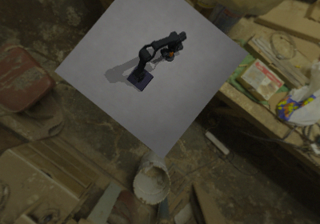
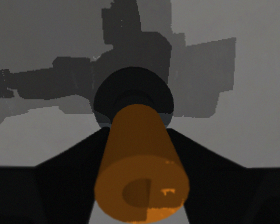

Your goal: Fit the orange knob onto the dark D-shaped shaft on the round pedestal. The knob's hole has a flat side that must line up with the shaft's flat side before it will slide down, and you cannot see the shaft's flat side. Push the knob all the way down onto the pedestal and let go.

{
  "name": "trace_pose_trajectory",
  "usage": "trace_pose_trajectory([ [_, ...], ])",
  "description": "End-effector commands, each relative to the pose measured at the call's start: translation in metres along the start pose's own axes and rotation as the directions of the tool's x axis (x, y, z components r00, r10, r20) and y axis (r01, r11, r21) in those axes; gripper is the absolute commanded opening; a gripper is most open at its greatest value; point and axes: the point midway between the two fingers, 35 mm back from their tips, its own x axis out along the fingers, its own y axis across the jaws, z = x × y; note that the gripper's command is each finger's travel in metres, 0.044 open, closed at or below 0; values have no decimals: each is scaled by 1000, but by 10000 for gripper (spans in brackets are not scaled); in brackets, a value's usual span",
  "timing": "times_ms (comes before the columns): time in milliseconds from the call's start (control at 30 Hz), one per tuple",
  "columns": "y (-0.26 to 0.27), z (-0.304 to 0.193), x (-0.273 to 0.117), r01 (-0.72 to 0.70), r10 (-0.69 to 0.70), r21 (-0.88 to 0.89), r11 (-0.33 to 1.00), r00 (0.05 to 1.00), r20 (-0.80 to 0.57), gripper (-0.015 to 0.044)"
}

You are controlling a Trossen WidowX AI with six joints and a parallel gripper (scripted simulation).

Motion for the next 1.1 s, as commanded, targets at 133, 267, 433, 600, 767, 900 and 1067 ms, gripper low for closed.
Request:
trace_pose_trajectory([
  [133, 3, -1, 2, 3, -3, -6, 1000, 1000, -2, 0],
  [267, 2, -1, 3, 3, -3, -6, 1000, 1000, -2, 0],
  [433, 2, -1, 3, 3, -3, -6, 1000, 1000, -2, 0],
  [600, 2, -1, 3, 3, -3, -9, 1000, 1000, -2, 0],
  [767, 2, -1, 4, 3, -3, -44, 999, 1000, -2, 0],
  [900, 3, -1, 4, 3, -3, -21, 1000, 1000, -2, 0],
  [1067, 4, -2, 5, 3, -3, -32, 999, 1000, -2, 0],
])
